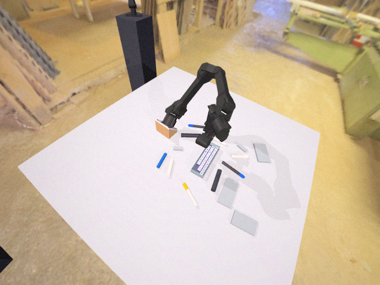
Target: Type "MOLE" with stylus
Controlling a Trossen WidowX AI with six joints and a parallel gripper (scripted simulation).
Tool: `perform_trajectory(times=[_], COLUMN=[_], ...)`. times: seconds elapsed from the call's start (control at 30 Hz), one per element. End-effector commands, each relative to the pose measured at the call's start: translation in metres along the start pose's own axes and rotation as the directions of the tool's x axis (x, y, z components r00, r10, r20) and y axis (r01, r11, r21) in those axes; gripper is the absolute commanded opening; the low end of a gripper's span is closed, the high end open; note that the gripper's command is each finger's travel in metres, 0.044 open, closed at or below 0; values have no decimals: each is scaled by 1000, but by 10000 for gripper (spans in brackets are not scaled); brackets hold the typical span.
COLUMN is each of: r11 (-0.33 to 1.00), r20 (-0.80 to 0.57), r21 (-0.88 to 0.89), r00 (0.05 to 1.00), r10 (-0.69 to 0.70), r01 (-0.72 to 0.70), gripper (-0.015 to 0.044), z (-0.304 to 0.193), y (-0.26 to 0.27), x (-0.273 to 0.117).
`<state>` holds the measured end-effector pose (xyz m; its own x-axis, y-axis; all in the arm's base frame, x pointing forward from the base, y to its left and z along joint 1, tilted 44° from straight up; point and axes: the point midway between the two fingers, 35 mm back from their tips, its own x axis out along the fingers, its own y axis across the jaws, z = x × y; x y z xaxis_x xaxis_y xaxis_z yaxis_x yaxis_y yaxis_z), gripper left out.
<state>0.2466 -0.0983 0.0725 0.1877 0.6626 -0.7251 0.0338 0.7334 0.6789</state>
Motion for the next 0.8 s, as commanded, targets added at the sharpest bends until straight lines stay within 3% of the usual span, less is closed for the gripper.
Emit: perform_trajectory(times=[0.0, 0.27, 0.4, 0.47, 0.6, 0.77], r11=[1000, 1000, 1000, 995, 933, 735], r20=[0, 0, -3, -12, -46, -109], r21=[0, 0, 25, 98, 359, 677], r00=[1000, 1000, 1000, 1000, 998, 984], r10=[0, 0, 1, 5, 39, 138], r01=[0, 0, -1, -4, -20, -28], gripper=[0, 0, 105, 150, 150, 150], z=[0, 0, -1, -4, -24, -66], y=[0, 0, -5, -20, -71, -121], x=[0, 0, 0, 0, 0, 2])
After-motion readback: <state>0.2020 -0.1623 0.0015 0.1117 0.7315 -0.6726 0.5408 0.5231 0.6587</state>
